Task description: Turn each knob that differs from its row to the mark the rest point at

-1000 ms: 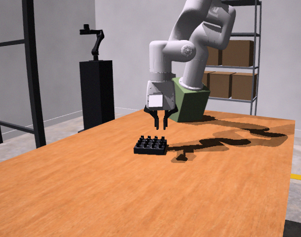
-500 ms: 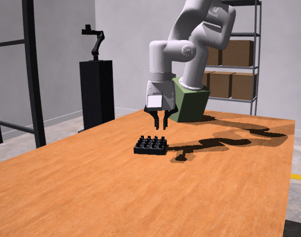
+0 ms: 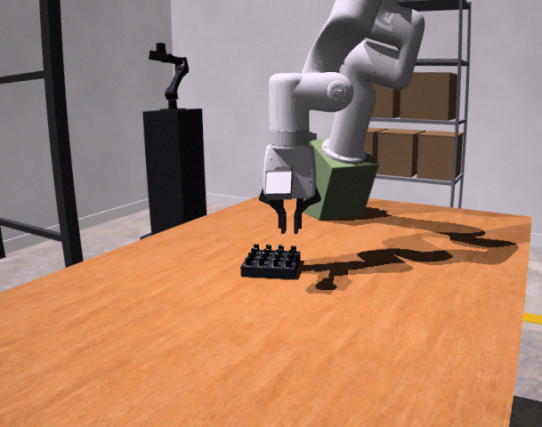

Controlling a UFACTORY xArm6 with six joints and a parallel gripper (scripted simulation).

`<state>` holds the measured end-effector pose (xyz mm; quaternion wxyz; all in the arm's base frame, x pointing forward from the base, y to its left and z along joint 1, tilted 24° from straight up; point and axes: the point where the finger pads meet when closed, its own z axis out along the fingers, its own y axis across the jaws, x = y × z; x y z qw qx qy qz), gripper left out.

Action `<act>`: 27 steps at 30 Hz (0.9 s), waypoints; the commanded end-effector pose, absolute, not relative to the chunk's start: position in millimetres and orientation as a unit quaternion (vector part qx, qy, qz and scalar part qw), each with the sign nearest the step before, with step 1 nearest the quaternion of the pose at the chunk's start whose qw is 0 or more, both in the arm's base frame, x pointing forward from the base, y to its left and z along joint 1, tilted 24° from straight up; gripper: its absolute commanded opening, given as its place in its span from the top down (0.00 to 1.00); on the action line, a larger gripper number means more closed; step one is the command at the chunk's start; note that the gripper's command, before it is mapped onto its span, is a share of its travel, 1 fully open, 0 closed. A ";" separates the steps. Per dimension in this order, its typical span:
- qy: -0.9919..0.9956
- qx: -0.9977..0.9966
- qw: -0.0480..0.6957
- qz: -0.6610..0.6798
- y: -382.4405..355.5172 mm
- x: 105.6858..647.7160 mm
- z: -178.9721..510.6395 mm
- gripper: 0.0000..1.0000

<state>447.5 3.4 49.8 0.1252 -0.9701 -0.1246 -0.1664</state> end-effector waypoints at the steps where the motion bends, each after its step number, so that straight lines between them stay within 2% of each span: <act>1: -0.124 -0.970 0.125 -0.168 3.1 448.5 51.0 0.81; 27: -0.124 -0.970 0.125 -0.168 5.5 451.1 43.3 0.81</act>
